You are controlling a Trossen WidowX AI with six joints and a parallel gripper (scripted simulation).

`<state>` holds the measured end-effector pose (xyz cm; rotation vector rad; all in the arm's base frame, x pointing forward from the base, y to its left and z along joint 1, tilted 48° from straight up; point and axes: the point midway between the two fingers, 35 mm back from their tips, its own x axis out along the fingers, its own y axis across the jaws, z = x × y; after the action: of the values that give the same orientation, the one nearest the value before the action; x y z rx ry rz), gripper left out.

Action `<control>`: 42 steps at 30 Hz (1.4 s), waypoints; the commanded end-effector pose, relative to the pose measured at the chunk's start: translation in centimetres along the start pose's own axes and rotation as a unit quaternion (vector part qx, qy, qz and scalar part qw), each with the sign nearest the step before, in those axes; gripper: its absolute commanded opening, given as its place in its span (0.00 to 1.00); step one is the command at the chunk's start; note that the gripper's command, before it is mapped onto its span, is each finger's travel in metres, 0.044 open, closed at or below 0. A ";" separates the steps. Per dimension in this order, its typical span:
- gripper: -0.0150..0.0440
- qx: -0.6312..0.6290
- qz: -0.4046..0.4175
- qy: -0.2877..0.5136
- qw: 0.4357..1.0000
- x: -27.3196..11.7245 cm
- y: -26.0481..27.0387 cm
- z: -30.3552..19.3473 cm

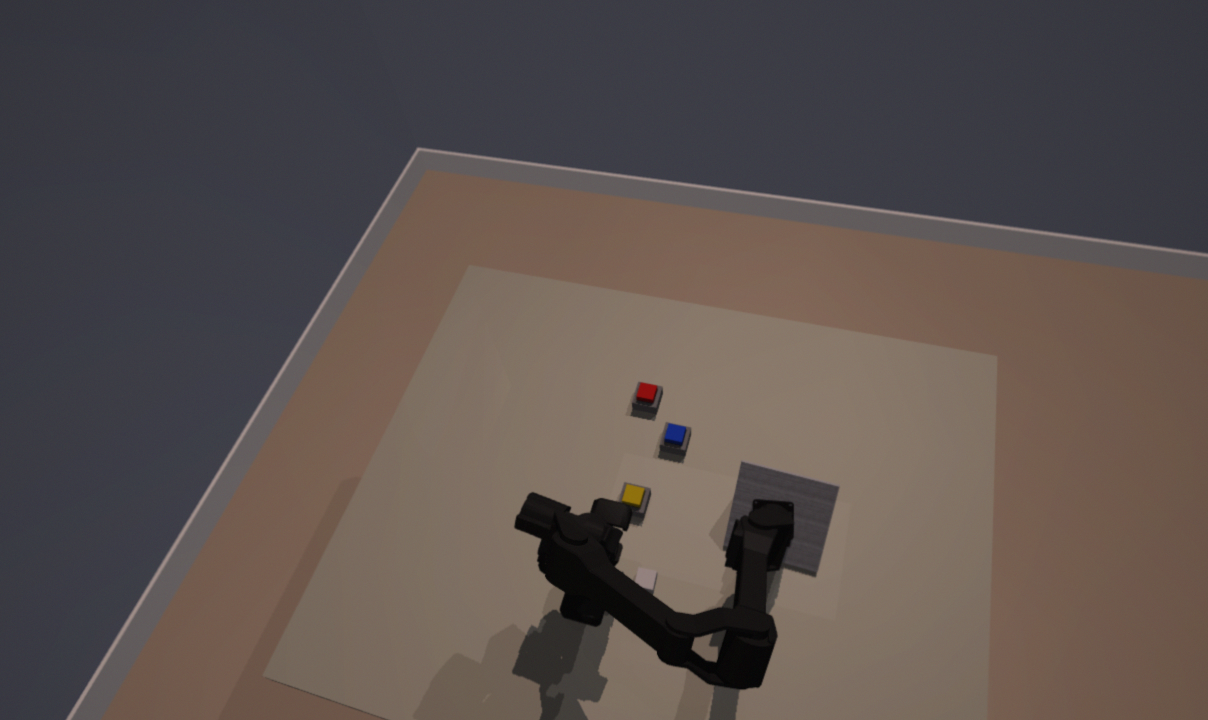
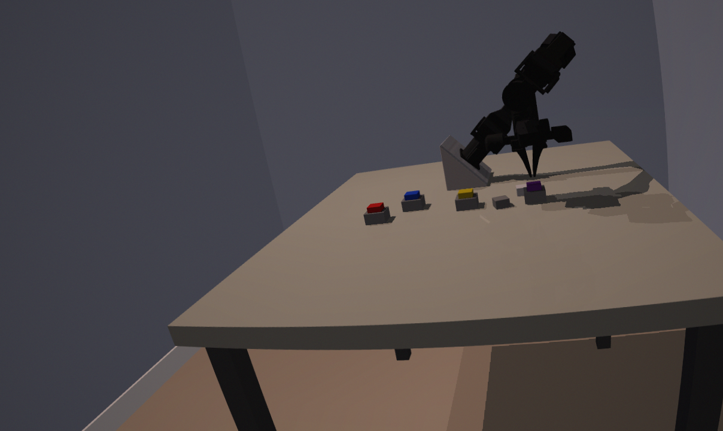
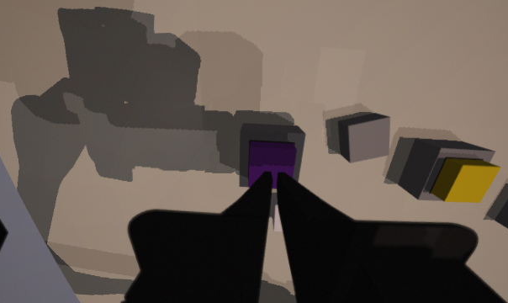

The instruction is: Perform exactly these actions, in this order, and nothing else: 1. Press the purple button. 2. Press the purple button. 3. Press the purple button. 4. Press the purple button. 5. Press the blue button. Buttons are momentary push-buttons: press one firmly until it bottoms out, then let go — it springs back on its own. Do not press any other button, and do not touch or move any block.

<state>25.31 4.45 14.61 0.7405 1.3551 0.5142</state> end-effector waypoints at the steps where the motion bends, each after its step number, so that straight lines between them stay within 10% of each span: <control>1: 0.29 0.003 0.002 0.001 1.000 0.7 0.0 -0.1; 42: 0.29 0.003 0.002 0.001 1.000 -0.6 0.0 -0.1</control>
<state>25.06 3.96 15.12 0.7534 1.3580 0.5135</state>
